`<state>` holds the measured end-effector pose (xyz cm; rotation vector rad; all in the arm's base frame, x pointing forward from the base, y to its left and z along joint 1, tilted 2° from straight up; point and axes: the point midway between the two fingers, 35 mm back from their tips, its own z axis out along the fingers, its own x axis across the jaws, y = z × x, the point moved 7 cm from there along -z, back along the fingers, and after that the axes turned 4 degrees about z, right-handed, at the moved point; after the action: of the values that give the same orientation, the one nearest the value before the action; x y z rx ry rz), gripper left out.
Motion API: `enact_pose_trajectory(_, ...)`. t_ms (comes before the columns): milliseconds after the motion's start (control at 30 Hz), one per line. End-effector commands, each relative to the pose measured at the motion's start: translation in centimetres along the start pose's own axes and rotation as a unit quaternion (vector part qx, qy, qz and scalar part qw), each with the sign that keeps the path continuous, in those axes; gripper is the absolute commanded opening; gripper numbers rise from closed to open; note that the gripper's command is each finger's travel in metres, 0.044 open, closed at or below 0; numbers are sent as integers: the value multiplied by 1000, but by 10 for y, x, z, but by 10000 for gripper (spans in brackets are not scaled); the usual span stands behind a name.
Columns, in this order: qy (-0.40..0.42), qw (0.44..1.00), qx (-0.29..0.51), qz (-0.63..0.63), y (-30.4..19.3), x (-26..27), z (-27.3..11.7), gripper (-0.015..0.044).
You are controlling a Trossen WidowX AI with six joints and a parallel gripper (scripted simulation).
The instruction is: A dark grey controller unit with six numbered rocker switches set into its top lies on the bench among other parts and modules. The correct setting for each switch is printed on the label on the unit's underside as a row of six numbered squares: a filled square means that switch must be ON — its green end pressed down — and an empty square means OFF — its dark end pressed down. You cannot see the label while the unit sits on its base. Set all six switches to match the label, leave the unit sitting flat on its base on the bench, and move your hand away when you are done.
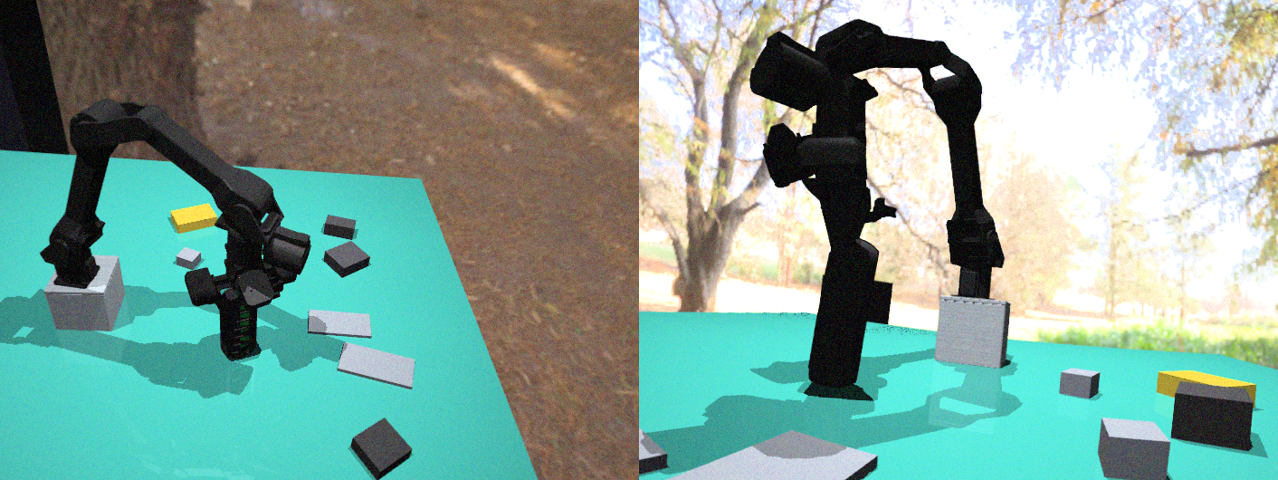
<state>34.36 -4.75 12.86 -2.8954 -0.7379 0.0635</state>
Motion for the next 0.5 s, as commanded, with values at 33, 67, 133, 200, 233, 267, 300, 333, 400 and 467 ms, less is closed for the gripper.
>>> enact_pose_trajectory(33, -6, 1000, -7, -1, 6, 0, 4, 338)
enact_pose_trajectory(67, -6, 1000, -9, -1, 6, 1, 4, 338)
enact_pose_trajectory(133, -5, 1000, -11, -1, 7, 1, 4, 338)
enact_pose_trajectory(200, -5, 1000, -13, -1, 9, 1, 4, 338)
enact_pose_trajectory(233, -5, 1000, -15, -1, 9, 1, 4, 338)
enact_pose_trajectory(267, -5, 1000, -16, -2, 10, 1, 4, 338)
enact_pose_trajectory(300, -5, 1000, -17, -2, 10, 1, 4, 338)
enact_pose_trajectory(333, -5, 1000, -18, -2, 11, 1, 4, 338)
enact_pose_trajectory(400, -5, 1000, -21, -2, 12, 1, 4, 338)
enact_pose_trajectory(467, -5, 1000, -23, -2, 13, 1, 3, 338)
